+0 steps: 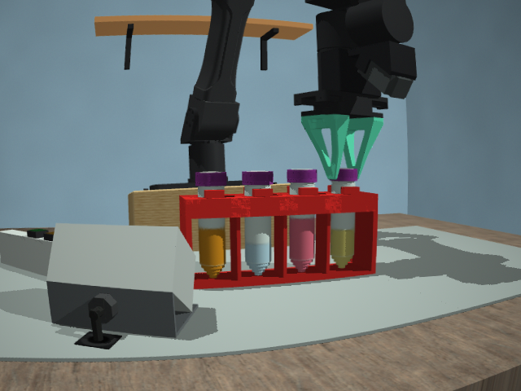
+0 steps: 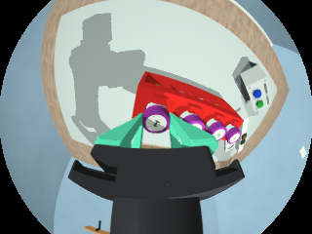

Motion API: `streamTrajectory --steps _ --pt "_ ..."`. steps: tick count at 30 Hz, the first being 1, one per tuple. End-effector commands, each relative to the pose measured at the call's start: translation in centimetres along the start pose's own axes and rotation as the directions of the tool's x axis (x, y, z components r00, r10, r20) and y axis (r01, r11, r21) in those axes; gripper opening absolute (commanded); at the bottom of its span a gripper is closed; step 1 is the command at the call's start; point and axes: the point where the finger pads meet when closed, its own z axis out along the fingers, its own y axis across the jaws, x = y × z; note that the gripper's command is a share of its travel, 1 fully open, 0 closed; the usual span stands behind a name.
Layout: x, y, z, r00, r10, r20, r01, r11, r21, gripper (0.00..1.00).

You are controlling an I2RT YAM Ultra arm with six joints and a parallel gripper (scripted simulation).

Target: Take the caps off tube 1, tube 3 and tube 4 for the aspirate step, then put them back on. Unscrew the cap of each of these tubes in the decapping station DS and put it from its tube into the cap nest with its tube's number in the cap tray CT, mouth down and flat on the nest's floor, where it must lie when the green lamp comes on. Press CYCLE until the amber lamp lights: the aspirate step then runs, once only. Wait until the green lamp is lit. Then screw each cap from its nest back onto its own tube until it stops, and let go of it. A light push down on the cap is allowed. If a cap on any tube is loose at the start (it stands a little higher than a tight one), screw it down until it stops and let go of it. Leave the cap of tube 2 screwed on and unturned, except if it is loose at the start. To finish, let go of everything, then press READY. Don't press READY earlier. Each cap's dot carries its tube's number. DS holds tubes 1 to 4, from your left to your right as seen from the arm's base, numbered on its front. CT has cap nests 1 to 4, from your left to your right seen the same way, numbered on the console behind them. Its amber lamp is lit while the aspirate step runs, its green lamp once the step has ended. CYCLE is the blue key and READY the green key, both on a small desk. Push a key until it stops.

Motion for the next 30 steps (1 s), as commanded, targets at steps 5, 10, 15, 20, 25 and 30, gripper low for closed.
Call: streamTrajectory --steps 5,10,15,20,25,30 --pt "-0.44 0.08 -0.51 0.914 -0.405 0.018 0.405 0.914 0.007 0.0" --pt "-0.44 0.08 -0.52 0.785 -0.619 0.016 0.619 0.785 0.011 0.0" --pt "-0.44 0.08 -0.53 0.684 -0.729 0.014 0.729 0.684 0.014 0.0" --pt "-0.44 0.08 -0.53 0.482 -0.876 0.01 0.876 0.482 0.016 0.0" --pt "-0.44 0.08 -0.54 0.251 -0.968 0.006 0.968 0.251 0.018 0.0" --pt "-0.43 0.08 -0.55 0.003 -1.0 0.001 1.0 0.003 0.019 0.0"
